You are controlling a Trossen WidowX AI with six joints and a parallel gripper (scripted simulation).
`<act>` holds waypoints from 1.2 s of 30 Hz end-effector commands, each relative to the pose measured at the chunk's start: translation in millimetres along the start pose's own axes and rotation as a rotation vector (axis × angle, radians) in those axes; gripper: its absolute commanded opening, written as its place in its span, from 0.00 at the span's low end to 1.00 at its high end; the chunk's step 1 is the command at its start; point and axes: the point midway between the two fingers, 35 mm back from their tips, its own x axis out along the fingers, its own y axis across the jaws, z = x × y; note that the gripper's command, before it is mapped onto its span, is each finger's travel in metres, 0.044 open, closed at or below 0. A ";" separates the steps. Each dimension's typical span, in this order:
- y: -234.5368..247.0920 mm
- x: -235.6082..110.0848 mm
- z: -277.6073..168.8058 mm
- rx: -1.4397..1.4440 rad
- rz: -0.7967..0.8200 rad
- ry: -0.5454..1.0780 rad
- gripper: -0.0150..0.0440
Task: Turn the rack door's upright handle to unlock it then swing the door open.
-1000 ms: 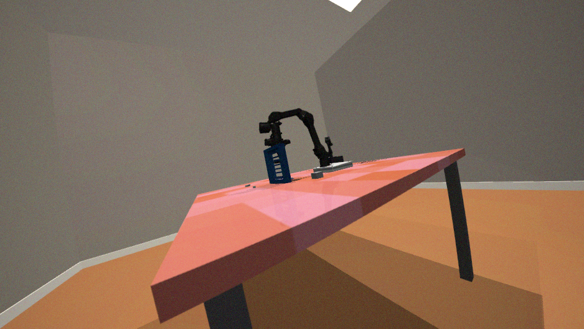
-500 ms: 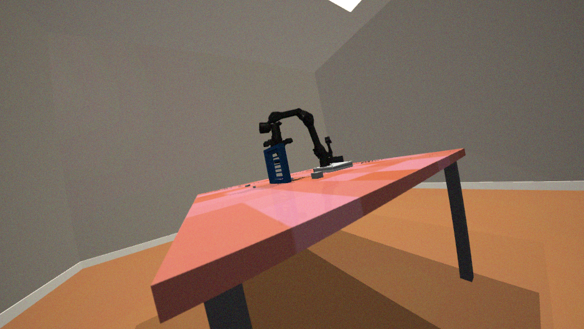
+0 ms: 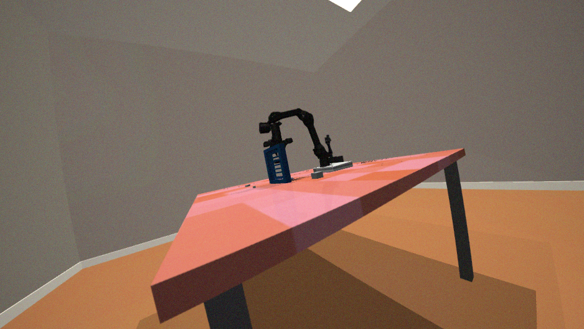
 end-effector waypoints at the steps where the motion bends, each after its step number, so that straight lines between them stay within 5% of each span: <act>1: -0.1 0.5 -0.3 0.005 -0.002 0.002 0.76; 36: -0.2 0.5 -0.4 -1.654 0.001 0.003 0.76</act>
